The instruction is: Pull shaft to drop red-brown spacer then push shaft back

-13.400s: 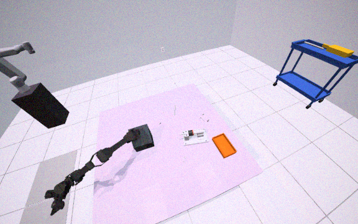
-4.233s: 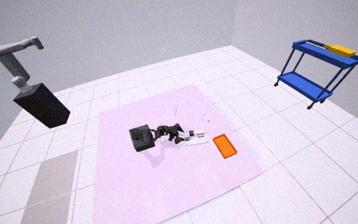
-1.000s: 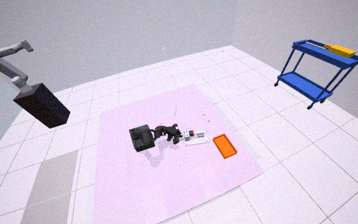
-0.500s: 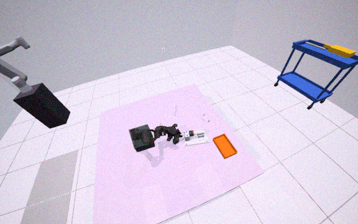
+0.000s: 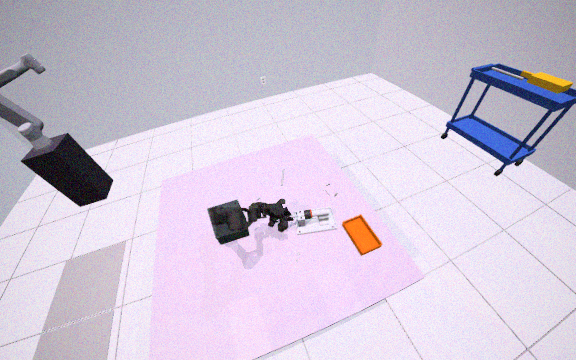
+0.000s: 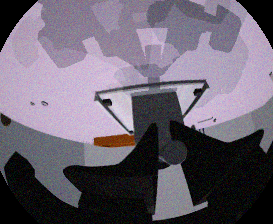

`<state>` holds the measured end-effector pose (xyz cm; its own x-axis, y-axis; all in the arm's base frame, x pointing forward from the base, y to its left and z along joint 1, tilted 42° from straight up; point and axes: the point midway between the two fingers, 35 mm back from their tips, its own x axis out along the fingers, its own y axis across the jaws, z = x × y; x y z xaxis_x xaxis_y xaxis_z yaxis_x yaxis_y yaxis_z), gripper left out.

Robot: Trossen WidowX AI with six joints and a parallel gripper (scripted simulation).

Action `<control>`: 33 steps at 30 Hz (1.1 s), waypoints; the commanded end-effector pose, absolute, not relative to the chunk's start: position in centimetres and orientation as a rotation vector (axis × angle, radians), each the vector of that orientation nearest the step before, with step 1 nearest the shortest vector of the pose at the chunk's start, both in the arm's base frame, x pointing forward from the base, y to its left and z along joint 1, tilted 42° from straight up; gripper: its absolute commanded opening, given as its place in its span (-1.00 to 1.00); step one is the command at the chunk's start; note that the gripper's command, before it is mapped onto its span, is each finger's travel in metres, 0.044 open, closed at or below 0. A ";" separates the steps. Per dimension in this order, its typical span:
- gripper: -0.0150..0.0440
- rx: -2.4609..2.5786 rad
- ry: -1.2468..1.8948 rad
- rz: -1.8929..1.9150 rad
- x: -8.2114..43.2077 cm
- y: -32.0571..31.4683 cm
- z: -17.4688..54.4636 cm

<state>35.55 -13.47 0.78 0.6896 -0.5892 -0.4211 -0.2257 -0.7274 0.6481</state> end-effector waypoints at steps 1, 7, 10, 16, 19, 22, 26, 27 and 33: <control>-0.49 2.329 -0.625 -0.850 35.4 -13.5 0.8; -0.49 2.329 -0.625 -0.850 35.4 -13.5 0.8; -0.49 2.329 -0.625 -0.850 35.3 -13.5 0.8; -0.49 2.329 -0.624 -0.850 35.3 -13.5 0.8; -0.49 2.329 -0.624 -0.850 35.3 -13.5 0.8; -0.49 2.329 -0.624 -0.850 35.2 -13.4 0.8; -0.49 2.329 -0.624 -0.850 35.2 -13.4 0.8; -0.49 2.329 -0.624 -0.850 35.2 -13.4 0.8; -0.49 2.329 -0.624 -0.850 35.1 -13.4 0.7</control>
